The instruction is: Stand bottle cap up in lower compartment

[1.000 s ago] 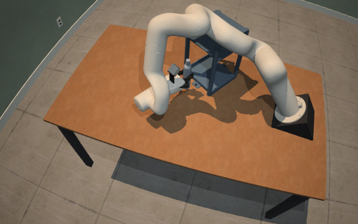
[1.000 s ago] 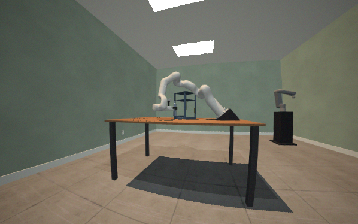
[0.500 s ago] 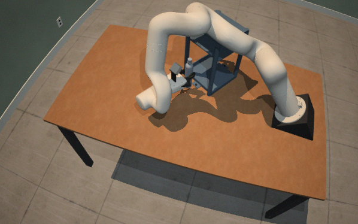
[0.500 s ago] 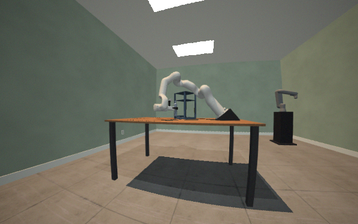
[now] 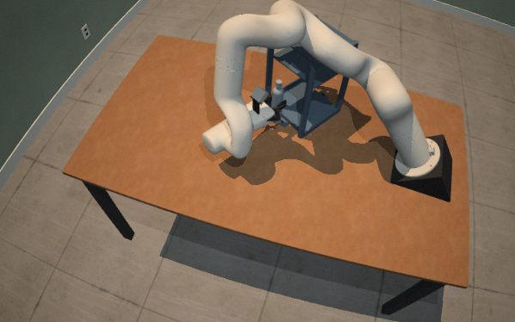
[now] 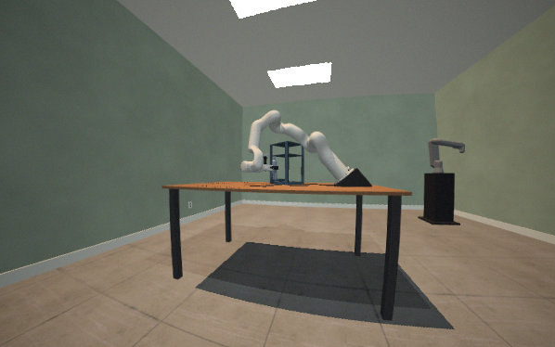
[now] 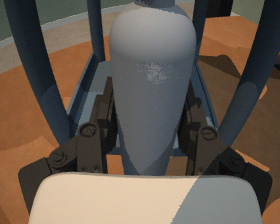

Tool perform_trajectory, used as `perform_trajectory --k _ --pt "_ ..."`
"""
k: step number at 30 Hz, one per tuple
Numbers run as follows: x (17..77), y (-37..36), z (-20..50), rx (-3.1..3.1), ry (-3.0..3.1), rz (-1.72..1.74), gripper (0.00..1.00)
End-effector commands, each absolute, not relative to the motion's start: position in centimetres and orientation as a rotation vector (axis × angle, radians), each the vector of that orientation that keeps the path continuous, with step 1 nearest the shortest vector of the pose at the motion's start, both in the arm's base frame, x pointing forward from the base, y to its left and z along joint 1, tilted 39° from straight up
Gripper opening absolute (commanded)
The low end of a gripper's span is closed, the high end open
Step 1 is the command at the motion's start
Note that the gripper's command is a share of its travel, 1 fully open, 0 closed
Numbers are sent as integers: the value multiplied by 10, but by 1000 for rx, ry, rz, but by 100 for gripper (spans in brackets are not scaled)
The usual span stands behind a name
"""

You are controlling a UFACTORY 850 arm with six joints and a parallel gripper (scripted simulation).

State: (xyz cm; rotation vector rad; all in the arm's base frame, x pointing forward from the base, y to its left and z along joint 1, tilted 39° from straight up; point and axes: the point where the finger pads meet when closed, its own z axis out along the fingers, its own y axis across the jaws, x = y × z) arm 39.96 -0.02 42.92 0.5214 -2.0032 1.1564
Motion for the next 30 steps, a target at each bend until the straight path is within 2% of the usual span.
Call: perform_trajectory --k 1,30 --pt "396 -8 427 521 -2004 1157 0" --pt "368 -68 405 521 -2004 1157 0"
